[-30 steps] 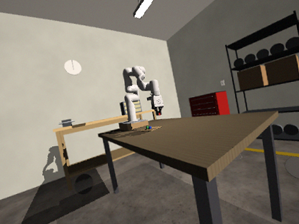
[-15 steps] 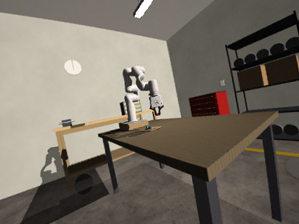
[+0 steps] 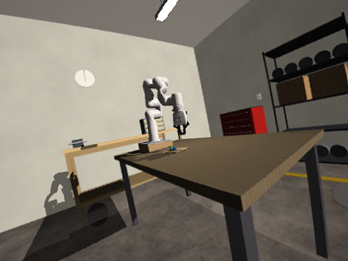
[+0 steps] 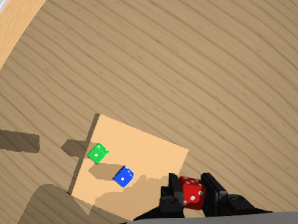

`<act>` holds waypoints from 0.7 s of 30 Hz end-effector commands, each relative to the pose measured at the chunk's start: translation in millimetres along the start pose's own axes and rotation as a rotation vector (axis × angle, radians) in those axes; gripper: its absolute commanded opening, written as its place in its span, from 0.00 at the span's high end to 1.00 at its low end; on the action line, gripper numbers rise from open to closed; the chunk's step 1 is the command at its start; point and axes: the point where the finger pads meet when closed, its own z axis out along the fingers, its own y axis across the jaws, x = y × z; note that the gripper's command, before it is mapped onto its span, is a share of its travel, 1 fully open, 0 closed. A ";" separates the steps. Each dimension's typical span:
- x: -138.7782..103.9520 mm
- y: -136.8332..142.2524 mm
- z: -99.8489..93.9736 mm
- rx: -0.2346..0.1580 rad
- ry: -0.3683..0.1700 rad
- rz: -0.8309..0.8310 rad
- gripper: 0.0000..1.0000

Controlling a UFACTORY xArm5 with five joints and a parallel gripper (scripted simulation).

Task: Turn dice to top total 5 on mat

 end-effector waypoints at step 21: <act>-22.2 -9.0 -1.3 -0.001 -0.003 0.792 0.85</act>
